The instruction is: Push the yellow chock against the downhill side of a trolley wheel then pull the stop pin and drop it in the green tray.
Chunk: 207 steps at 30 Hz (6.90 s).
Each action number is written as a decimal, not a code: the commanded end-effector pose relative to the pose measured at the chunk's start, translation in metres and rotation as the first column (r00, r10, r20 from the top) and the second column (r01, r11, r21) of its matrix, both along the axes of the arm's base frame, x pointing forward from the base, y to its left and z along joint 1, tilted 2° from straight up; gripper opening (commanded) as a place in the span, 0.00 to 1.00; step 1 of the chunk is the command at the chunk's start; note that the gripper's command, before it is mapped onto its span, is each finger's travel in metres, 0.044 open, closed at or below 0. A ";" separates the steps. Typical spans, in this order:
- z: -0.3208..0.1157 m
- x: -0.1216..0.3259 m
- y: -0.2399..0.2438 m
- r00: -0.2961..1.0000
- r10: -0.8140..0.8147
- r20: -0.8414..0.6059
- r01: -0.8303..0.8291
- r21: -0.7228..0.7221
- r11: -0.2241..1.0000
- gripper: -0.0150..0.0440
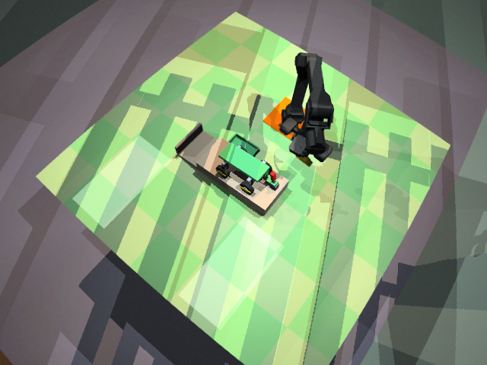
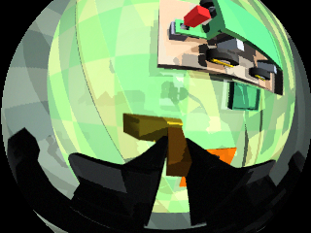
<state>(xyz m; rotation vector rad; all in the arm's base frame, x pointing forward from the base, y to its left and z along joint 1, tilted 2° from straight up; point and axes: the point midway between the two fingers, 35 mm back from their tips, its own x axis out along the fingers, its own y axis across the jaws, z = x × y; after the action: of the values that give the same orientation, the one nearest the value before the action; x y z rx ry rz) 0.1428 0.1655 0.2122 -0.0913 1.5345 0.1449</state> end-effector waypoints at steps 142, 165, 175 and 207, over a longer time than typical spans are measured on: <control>-0.088 0.159 -0.266 0.998 0.060 -0.004 -0.059 0.078 0.995 0.25; -0.087 0.152 -0.248 0.998 0.060 -0.004 -0.059 0.080 0.995 0.25; -0.086 0.150 -0.241 0.998 0.060 -0.004 -0.059 0.081 0.995 0.25; -0.086 0.146 -0.232 0.998 0.060 -0.008 -0.059 0.076 0.995 0.43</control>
<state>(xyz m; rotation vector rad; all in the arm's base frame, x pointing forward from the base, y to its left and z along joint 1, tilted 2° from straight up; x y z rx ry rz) 0.2892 -0.0665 0.1268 -0.0765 1.5345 0.2490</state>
